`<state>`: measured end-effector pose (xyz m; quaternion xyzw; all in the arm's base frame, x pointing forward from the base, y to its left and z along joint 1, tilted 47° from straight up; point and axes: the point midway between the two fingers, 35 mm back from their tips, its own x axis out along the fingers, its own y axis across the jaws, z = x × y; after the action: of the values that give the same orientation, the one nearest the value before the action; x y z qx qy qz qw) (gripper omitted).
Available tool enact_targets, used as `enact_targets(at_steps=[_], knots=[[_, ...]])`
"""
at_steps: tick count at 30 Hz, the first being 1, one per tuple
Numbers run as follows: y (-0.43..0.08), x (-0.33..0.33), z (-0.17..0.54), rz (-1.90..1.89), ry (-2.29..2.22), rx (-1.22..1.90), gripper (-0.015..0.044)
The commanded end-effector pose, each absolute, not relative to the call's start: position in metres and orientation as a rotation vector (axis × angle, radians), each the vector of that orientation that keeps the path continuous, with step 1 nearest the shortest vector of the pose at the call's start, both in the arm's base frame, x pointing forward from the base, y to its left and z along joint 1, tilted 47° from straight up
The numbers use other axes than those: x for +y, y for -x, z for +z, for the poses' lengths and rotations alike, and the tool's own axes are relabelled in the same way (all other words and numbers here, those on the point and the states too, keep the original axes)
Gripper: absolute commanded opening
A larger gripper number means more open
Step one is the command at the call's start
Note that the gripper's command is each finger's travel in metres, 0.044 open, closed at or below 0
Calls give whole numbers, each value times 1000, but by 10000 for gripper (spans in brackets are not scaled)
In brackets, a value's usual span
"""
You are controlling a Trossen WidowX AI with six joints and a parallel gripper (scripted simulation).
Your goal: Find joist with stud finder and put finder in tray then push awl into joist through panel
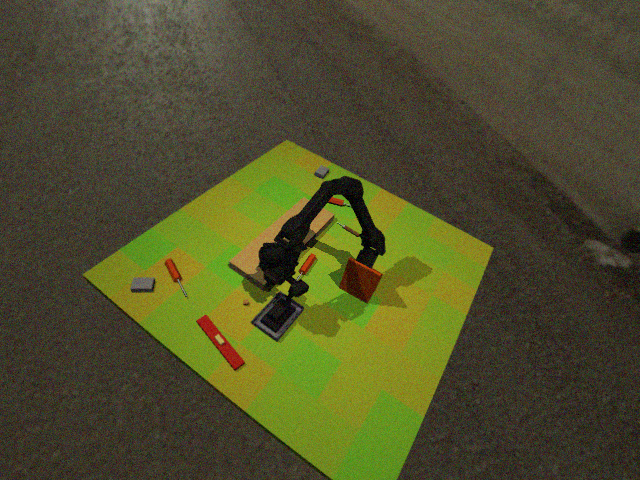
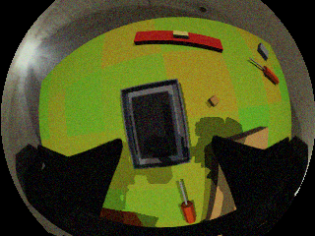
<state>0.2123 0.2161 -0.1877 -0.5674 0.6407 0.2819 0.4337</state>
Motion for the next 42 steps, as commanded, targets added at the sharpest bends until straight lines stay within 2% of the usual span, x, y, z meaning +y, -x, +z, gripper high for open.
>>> enact_targets(at_steps=[1, 5, 10, 17, 26, 36, 38, 42], knots=[[-245, 195, -158, 504, 1206, 1611, 440], [-280, 166, -120, 232, 900, 1597, 440], [-320, 98, -57, -218, 383, 1497, 440], [-327, -15, 23, -805, -324, 1185, 440], [-256, -142, 103, -1405, -1154, 458, 440], [-121, -209, 154, -1655, -1821, -774, 440], [-112, -210, 156, -1648, -1852, -871, 440], [-112, -210, 156, -1648, -1852, -871, 440]])
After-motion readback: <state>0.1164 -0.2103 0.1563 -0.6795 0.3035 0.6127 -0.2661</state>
